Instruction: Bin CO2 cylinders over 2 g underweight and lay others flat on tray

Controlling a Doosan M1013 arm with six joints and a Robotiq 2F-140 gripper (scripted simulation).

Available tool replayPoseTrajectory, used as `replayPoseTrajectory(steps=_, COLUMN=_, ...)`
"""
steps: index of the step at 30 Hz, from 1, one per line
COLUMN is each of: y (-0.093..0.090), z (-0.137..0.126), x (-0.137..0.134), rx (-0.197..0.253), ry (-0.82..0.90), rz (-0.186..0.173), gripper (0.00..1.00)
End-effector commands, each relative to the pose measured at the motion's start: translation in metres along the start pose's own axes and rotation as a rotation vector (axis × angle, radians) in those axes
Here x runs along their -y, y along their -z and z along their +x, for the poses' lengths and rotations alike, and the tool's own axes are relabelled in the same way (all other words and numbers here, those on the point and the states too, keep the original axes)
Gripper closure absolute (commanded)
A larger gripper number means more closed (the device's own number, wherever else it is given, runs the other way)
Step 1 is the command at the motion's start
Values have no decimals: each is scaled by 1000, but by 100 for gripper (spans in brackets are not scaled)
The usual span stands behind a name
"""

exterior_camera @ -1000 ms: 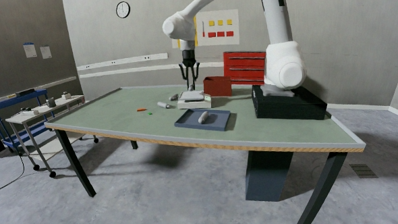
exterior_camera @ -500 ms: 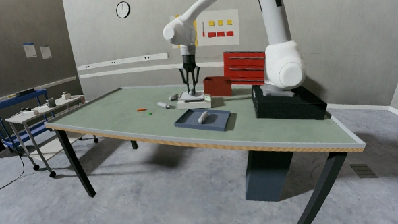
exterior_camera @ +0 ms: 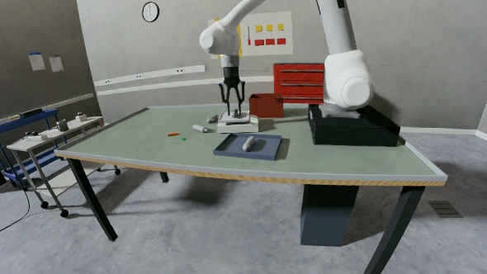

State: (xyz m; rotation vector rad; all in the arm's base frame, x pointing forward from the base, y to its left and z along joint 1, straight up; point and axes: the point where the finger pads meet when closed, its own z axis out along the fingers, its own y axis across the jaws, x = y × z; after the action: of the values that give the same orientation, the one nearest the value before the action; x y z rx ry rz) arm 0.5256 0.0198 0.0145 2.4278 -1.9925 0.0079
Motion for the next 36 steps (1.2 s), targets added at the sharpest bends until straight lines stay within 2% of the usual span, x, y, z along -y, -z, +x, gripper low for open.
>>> replayPoseTrajectory(steps=1, y=1, z=0, x=0, rx=0, ry=0, rz=1, gripper=60)
replayPoseTrajectory(steps=31, y=1, z=0, x=0, rx=0, ry=0, rz=1, gripper=60)
replayPoseTrajectory(steps=36, y=9, z=0, x=0, rx=0, ry=0, rz=1, gripper=60)
